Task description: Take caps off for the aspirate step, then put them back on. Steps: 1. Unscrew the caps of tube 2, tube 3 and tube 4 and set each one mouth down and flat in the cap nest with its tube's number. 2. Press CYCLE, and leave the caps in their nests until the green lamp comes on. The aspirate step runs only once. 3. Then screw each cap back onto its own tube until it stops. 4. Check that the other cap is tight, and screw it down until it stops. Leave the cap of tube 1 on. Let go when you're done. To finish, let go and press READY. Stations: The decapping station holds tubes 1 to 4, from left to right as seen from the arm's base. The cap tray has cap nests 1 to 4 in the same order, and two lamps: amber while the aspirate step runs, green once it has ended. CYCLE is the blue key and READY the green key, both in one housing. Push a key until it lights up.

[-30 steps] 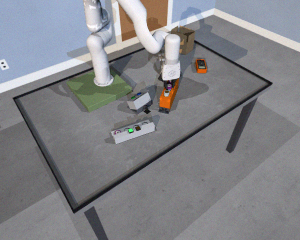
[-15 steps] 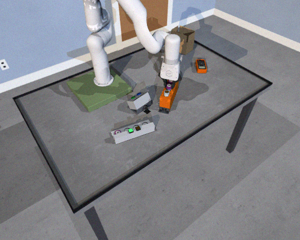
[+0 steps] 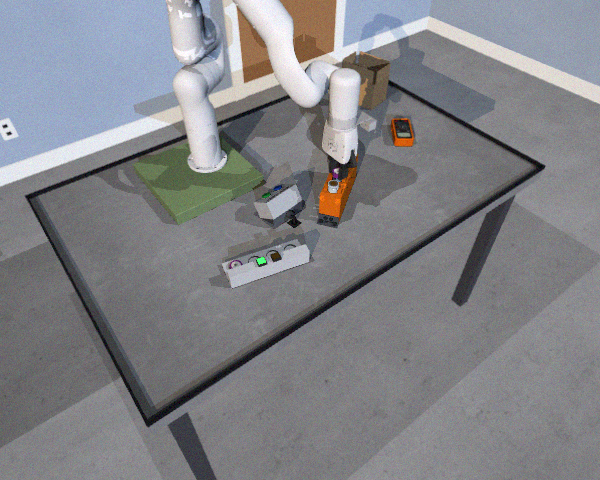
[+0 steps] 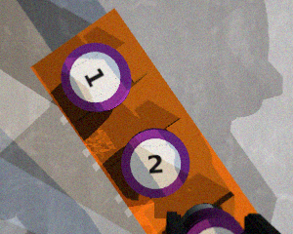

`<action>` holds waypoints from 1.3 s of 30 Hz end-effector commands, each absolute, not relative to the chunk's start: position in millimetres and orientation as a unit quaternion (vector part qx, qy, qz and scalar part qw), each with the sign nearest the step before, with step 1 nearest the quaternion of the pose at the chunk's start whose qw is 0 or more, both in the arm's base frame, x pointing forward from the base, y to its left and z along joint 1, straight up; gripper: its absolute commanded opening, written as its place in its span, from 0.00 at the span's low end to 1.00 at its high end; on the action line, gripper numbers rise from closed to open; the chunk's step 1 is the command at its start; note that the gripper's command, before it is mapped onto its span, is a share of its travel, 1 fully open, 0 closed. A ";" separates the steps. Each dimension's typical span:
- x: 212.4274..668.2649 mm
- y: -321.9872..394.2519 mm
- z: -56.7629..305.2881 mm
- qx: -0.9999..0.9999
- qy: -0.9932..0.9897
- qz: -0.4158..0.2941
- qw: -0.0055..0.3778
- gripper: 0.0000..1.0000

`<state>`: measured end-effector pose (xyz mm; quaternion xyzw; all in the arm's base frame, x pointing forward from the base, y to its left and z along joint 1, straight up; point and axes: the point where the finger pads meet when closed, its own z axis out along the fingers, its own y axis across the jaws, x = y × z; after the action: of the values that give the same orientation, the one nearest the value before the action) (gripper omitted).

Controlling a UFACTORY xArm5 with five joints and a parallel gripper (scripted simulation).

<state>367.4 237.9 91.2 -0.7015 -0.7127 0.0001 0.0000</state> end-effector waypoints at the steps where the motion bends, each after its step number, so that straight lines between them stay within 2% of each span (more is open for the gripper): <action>1: 368.3 238.5 92.1 -0.758 -0.653 -0.002 0.001 0.00; 6: 368.3 238.5 92.1 -0.758 -0.653 -0.002 0.001 0.00; 7: 368.3 238.5 92.1 -0.758 -0.653 -0.002 0.001 0.46; 19: 368.3 238.5 92.1 -0.758 -0.653 -0.002 0.001 0.46; 23: 368.3 238.5 92.4 -0.652 -0.758 -0.002 0.000 0.46; 28: 368.3 238.5 92.4 -0.611 -0.792 -0.002 0.000 0.46; 39: 368.3 238.5 92.4 -0.381 -0.925 -0.002 0.000 0.46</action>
<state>367.3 237.9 91.2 -0.4872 -0.8733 0.0000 0.0000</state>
